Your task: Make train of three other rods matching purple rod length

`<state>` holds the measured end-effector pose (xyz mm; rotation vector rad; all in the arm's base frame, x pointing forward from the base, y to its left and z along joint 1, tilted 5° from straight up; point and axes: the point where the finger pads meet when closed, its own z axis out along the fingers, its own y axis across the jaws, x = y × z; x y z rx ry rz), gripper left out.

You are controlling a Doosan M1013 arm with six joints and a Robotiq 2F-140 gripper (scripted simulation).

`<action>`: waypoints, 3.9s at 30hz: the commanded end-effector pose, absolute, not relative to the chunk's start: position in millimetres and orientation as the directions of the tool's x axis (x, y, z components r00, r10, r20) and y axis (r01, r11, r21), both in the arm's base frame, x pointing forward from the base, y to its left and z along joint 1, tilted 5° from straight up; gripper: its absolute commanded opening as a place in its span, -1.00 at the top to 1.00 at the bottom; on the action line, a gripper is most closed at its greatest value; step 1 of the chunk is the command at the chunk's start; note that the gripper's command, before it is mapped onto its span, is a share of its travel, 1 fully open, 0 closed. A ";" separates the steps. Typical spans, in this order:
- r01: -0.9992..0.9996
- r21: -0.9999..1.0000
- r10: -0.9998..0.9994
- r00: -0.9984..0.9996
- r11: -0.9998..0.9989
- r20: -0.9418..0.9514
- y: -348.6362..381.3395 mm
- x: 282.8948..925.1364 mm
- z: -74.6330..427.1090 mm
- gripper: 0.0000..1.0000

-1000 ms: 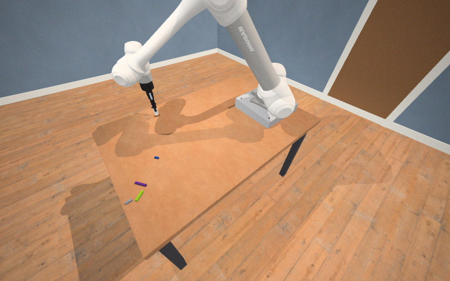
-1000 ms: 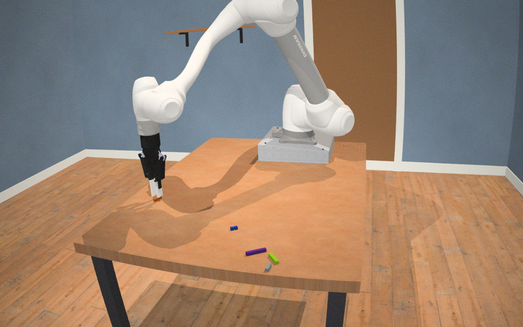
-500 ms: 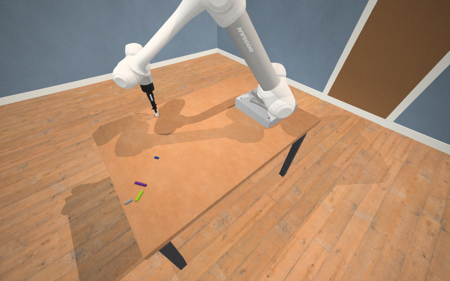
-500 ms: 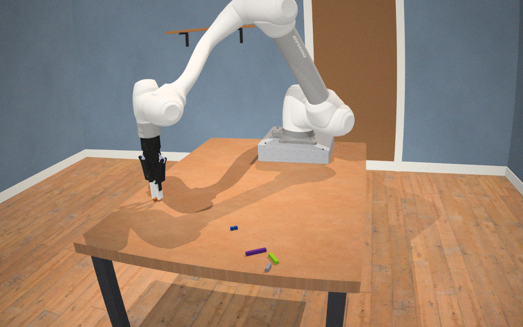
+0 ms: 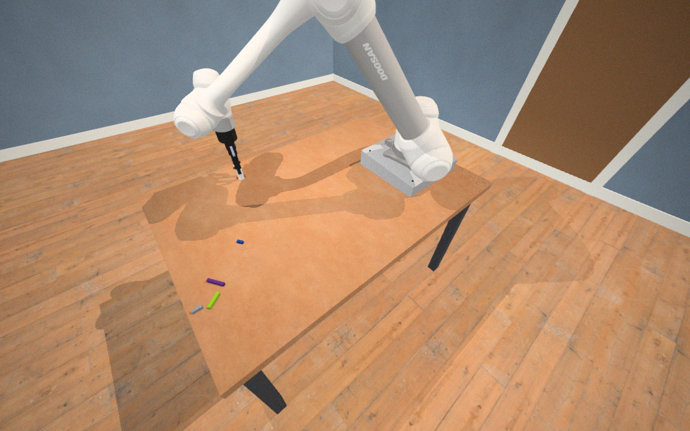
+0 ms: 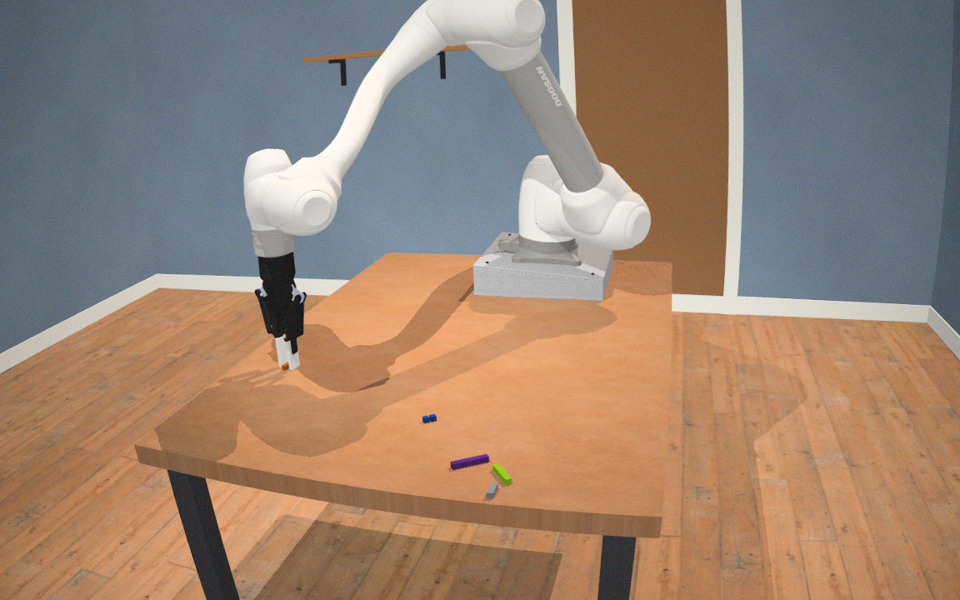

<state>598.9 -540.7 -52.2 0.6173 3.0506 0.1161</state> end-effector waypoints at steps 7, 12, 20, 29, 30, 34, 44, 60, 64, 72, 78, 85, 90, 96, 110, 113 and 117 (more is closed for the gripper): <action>0.387 0.078 0.389 -0.921 0.919 -0.012 -540.7 599.0 -52.0 0.54; 0.387 0.078 0.389 -0.921 0.919 -0.012 -540.7 599.0 -52.0 0.54; 0.387 0.078 0.389 -0.921 0.919 -0.012 -540.7 599.0 -52.0 0.54; 0.387 0.078 0.389 -0.921 0.919 -0.012 -540.7 599.0 -52.0 0.54; 0.387 0.078 0.389 -0.921 0.919 -0.012 -540.7 599.0 -52.0 0.54; 0.387 0.078 0.389 -0.921 0.919 -0.012 -540.7 599.0 -52.0 0.75; 0.387 0.078 0.389 -0.921 0.919 -0.012 -540.7 599.0 -52.0 0.75; 0.387 0.078 0.389 -0.921 0.919 -0.012 -540.7 599.0 -52.0 0.75; 0.387 0.078 0.389 -0.921 0.919 -0.012 -540.7 599.0 -52.0 0.75; 0.387 0.078 0.389 -0.921 0.919 -0.012 -540.8 598.9 -50.6 0.75; 0.387 0.078 0.389 -0.921 0.919 -0.012 -542.5 597.9 -26.6 0.75; 0.387 0.078 0.389 -0.921 0.919 -0.012 -546.0 595.8 24.8 0.75; 0.387 0.078 0.389 -0.921 0.919 -0.012 -547.0 595.1 40.5 0.75; 0.387 0.078 0.389 -0.921 0.919 -0.012 -547.5 594.8 47.7 0.75; 0.482 0.078 0.484 -0.875 0.873 -0.003 -510.9 639.6 52.2 0.75; 0.528 0.078 0.530 -0.848 0.846 0.001 -490.8 661.5 54.6 0.75; 0.588 0.077 0.589 -0.808 0.805 0.006 -462.3 689.9 57.8 0.75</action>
